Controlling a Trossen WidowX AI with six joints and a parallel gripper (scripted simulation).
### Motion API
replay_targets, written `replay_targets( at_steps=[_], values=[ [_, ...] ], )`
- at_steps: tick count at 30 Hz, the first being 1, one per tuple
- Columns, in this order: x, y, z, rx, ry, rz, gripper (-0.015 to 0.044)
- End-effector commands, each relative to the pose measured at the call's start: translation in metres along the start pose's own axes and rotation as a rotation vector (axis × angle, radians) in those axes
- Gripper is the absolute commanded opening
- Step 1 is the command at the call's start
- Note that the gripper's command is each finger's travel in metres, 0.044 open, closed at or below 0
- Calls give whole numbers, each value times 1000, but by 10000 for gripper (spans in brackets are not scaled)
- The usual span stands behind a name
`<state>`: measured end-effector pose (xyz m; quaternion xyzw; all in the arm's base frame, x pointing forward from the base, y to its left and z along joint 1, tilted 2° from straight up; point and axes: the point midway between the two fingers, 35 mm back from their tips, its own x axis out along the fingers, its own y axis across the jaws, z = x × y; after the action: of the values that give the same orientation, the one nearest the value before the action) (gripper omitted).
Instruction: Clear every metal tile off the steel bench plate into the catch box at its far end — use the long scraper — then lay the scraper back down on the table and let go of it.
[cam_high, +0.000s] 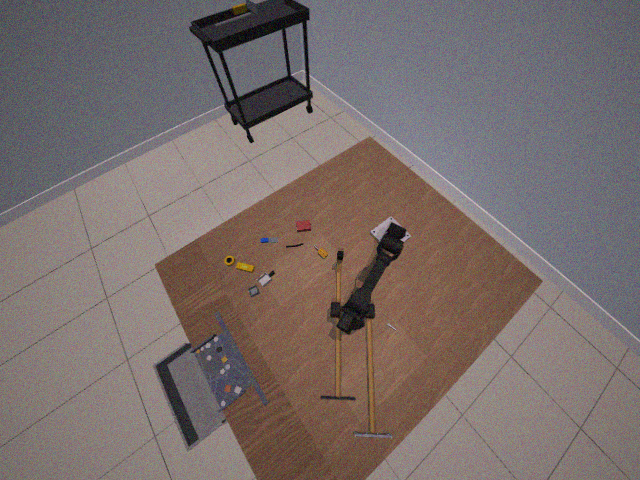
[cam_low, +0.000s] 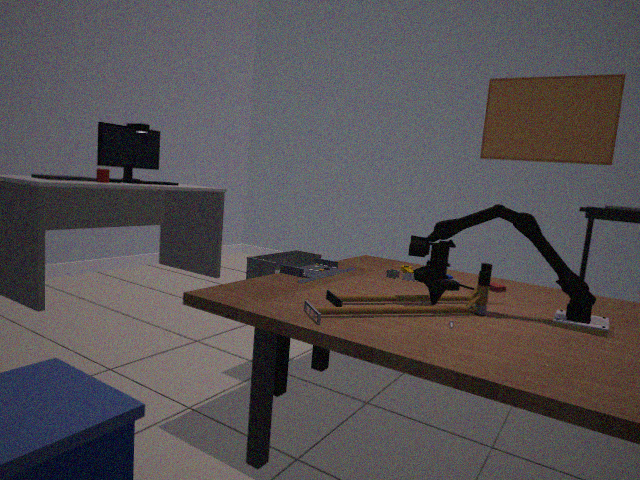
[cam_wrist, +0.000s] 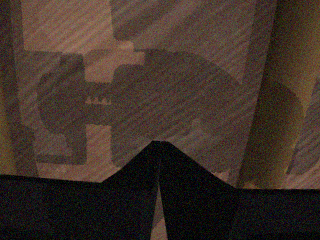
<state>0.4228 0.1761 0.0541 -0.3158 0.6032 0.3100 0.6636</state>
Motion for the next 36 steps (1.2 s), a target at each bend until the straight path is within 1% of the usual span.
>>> replay_targets(
  at_steps=[1,36],
  values=[
    [2,-5,1,-4,1,2,0],
    [1,-39,5,-4,-18,-14,0]
  ],
)
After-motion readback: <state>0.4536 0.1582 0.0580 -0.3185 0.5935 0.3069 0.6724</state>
